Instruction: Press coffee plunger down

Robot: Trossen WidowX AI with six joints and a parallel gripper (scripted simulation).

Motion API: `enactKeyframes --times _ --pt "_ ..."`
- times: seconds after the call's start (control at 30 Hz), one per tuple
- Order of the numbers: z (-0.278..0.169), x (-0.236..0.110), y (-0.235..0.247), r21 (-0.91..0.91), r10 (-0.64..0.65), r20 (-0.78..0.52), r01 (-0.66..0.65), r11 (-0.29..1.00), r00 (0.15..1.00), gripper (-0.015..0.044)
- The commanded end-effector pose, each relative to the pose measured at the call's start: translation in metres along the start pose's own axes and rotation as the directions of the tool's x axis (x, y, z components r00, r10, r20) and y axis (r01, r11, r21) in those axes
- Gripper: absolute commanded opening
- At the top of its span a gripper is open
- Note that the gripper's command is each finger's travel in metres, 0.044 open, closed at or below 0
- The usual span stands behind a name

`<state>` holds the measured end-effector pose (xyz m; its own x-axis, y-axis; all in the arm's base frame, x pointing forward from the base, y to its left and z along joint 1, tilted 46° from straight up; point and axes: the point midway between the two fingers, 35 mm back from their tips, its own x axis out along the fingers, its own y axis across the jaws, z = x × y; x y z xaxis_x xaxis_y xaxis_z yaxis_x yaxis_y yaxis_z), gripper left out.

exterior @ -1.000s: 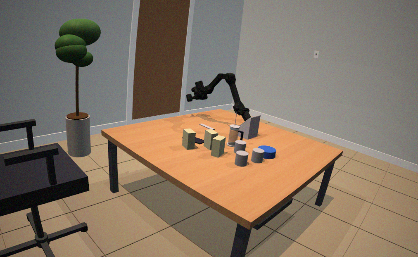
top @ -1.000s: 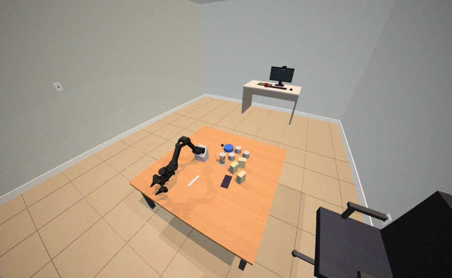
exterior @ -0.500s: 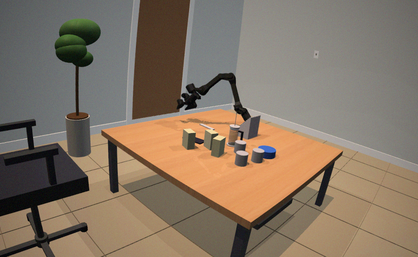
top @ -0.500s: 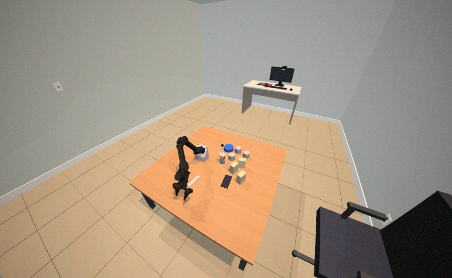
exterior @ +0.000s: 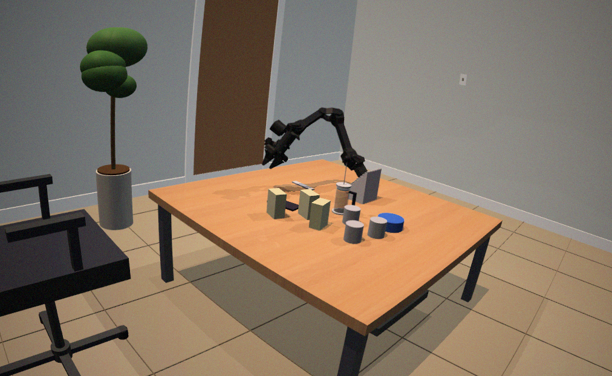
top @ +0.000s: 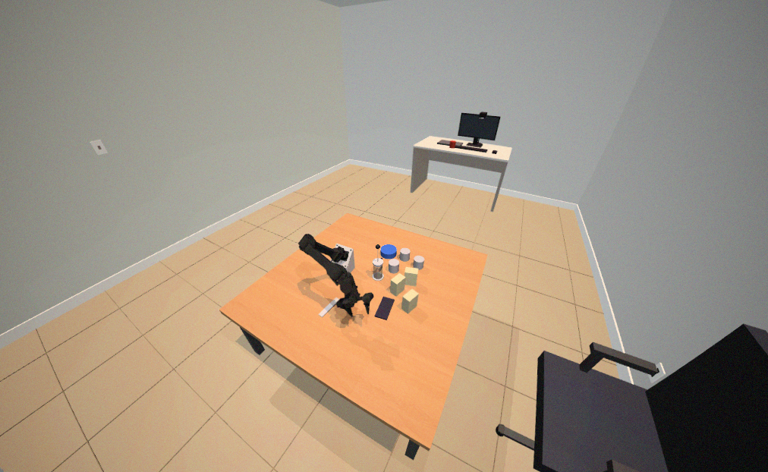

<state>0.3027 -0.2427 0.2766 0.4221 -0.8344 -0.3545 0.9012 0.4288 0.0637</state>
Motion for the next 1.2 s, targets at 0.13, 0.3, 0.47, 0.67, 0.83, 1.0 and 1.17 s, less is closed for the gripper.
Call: enactKeyframes --times 0.13,0.3,0.47,0.67,0.83,1.0,1.17 --pt "-0.091 -0.058 0.081 -0.202 0.126 -0.180 -0.162 0.966 0.975 0.0440" --pt "-0.145 -0.112 0.111 -0.357 0.184 -0.257 -0.270 0.894 0.949 0.0440" --pt "-0.191 -0.169 0.123 -0.507 0.239 -0.296 -0.364 0.781 0.925 0.0440" --pt "-0.235 -0.233 0.117 -0.672 0.313 -0.302 -0.434 0.600 0.901 0.0440" --pt "-0.261 -0.281 0.101 -0.788 0.402 -0.282 -0.449 0.422 0.871 0.0440" --pt "-0.279 -0.323 0.079 -0.877 0.516 -0.249 -0.417 0.239 0.820 0.0440" --pt "-0.286 -0.341 0.066 -0.910 0.580 -0.232 -0.385 0.155 0.781 0.0440"
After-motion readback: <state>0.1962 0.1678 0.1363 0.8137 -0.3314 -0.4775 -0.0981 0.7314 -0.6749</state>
